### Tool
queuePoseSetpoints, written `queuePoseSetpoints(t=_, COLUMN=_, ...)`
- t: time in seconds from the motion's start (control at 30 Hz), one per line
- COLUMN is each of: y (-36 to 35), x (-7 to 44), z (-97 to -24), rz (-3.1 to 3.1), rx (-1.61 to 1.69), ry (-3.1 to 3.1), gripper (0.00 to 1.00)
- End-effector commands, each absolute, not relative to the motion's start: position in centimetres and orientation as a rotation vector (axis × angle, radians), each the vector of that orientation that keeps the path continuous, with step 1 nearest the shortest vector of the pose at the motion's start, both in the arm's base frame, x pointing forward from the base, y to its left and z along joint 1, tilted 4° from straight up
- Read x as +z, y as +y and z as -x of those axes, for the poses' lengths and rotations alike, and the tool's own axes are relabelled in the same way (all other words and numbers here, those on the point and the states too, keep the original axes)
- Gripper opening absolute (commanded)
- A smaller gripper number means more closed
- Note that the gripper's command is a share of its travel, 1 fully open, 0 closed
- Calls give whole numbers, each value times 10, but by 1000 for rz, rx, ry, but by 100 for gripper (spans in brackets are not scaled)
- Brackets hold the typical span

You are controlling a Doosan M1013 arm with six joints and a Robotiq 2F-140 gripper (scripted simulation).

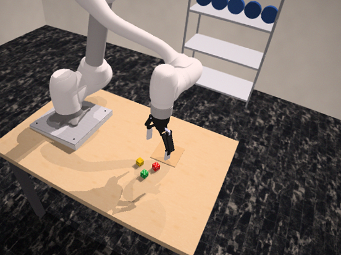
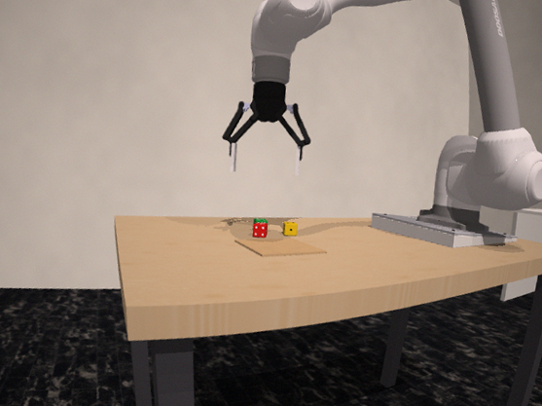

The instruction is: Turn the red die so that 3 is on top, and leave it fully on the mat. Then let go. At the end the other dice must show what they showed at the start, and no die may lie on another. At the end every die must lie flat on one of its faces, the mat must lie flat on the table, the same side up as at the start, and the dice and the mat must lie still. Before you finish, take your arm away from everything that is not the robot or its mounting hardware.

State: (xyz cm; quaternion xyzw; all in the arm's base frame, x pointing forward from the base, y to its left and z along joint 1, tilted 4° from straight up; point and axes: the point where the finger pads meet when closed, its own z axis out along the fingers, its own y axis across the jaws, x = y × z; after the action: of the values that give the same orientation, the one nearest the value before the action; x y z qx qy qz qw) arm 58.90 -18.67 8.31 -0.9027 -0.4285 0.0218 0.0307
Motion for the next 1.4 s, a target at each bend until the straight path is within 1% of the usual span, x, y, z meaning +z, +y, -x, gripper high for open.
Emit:
queuePoseSetpoints(t=0.0, y=-189, x=83, z=-589, rz=2796, rx=70, ry=-1302, gripper=100)
queuePoseSetpoints(t=0.63, y=-189, x=82, z=-589, rz=2829, rx=72, ry=-1232, gripper=100)
queuePoseSetpoints(t=1.07, y=-189, x=78, z=-589, rz=3045, rx=89, ry=-569, gripper=100)
queuePoseSetpoints(t=1.17, y=-189, x=77, z=-589, rz=3052, rx=90, ry=-531, gripper=100)
queuePoseSetpoints(t=1.37, y=-189, x=75, z=-589, rz=3101, rx=98, ry=-152, gripper=100)
